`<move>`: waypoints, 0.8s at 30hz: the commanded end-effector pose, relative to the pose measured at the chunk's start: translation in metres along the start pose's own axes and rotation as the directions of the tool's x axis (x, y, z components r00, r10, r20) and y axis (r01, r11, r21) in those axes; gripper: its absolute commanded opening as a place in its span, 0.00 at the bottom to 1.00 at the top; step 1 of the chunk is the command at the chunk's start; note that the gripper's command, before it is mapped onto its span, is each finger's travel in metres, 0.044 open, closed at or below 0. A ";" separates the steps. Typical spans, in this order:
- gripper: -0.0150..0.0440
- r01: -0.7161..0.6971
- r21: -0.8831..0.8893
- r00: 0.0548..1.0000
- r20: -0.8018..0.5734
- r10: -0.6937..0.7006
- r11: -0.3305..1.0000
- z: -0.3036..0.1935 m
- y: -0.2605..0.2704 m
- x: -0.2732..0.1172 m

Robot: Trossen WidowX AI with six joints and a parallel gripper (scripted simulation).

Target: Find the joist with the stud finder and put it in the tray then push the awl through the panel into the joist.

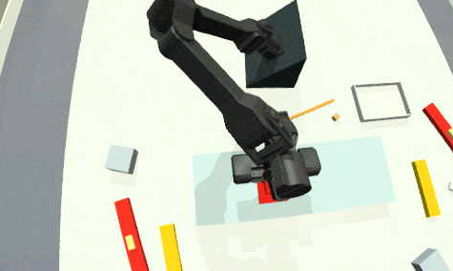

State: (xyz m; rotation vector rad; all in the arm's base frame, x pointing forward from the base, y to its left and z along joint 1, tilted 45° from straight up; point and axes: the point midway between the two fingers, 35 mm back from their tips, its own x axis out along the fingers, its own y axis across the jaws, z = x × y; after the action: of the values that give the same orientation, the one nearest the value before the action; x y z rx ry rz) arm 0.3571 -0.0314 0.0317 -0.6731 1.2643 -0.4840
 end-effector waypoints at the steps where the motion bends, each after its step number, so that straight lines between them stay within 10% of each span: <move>1: 0.25 0.006 -0.001 1.000 -0.001 -0.006 1.000 -0.001 -0.008 0.000; 24: 0.25 0.007 -0.001 1.000 -0.001 -0.007 1.000 -0.001 -0.043 0.000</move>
State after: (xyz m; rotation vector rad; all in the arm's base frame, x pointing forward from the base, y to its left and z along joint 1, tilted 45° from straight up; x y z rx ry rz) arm 0.3574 -0.0563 0.0560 -0.6778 1.2643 -0.4809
